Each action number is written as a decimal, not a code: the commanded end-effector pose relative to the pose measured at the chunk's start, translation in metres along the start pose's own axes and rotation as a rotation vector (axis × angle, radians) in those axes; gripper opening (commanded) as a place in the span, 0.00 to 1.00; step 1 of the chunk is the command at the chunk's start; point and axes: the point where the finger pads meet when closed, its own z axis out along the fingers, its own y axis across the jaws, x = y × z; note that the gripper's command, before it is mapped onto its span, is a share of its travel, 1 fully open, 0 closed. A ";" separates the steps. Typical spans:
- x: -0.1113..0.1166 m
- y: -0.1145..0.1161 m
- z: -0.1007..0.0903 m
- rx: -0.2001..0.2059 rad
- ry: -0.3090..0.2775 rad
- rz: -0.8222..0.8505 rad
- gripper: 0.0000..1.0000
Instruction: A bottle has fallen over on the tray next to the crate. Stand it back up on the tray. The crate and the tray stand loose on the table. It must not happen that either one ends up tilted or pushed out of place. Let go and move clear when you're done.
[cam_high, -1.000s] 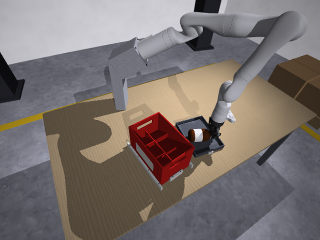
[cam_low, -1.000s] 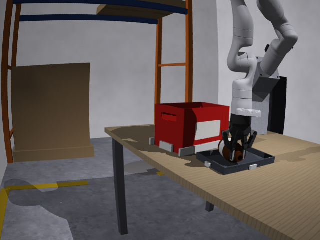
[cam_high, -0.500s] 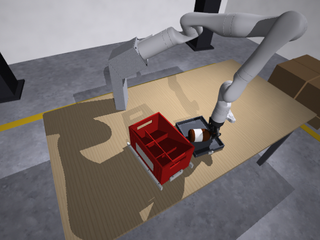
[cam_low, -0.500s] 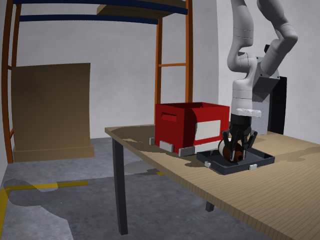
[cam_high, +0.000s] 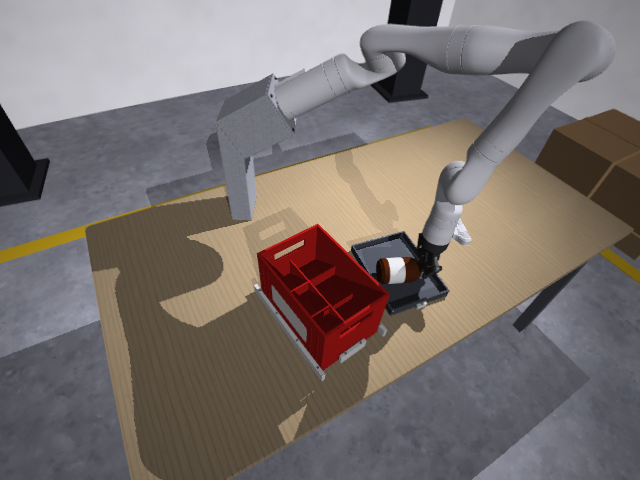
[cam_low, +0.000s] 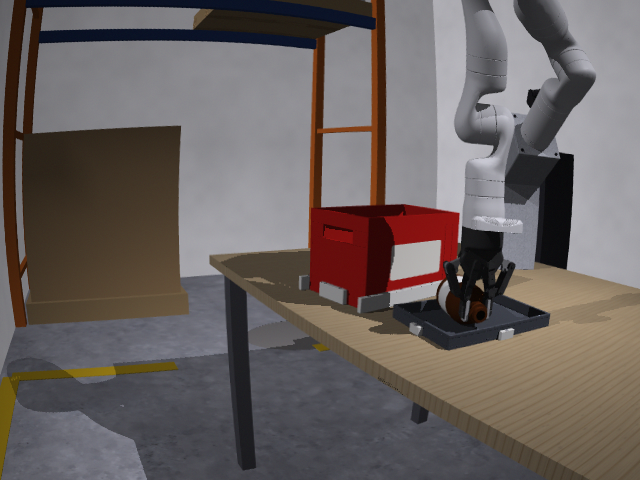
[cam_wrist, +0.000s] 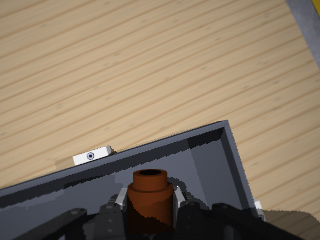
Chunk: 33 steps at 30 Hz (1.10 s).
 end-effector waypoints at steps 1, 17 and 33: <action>0.000 0.001 -0.002 -0.002 -0.001 0.000 0.00; 0.000 0.001 -0.014 -0.002 -0.001 0.000 0.00; 0.000 0.001 -0.038 -0.002 -0.001 0.000 0.00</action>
